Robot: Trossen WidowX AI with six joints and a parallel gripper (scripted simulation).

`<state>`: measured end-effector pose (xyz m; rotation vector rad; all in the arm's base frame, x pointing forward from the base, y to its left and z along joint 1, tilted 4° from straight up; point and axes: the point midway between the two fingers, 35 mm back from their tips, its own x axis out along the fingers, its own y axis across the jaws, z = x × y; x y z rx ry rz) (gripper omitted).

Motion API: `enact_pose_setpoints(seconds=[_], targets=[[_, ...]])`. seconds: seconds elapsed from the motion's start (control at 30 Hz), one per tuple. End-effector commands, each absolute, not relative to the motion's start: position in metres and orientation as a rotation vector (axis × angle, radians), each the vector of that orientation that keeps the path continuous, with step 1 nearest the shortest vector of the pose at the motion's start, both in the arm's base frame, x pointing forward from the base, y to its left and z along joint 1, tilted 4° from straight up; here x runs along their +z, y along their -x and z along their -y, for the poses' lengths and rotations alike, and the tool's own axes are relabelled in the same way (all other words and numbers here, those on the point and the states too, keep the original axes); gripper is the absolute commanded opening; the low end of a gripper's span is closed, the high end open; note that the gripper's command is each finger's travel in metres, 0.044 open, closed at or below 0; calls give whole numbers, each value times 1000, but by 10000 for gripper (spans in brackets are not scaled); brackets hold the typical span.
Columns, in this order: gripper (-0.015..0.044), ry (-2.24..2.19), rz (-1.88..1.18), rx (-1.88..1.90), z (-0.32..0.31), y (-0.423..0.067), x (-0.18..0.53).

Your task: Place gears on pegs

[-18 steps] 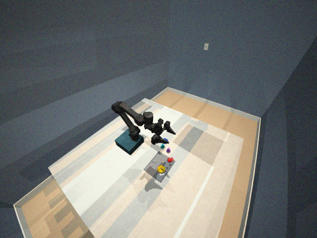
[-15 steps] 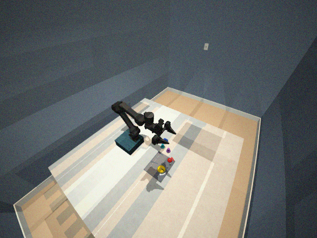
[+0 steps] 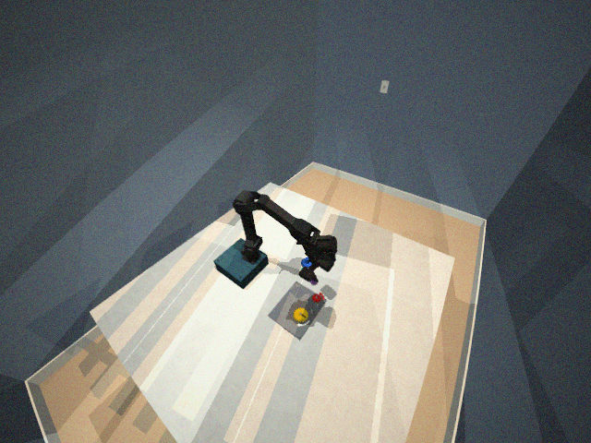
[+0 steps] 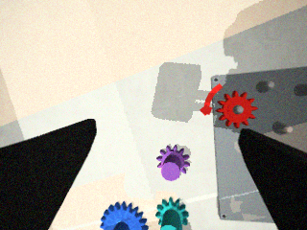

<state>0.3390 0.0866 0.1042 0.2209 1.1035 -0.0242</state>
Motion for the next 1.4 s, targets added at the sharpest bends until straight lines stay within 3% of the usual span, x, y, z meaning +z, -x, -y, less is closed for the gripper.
enact_pose_setpoints(seconds=[0.0,0.1,1.23,1.37], targets=[[440,-206,-1359,-128,-100,-315,69],[440,-188,-1467,-185,-105,-302,56],[440,-188,-1467,-186,-99,-306,14],[335,-188,-1467,-186,-99,-306,14]])
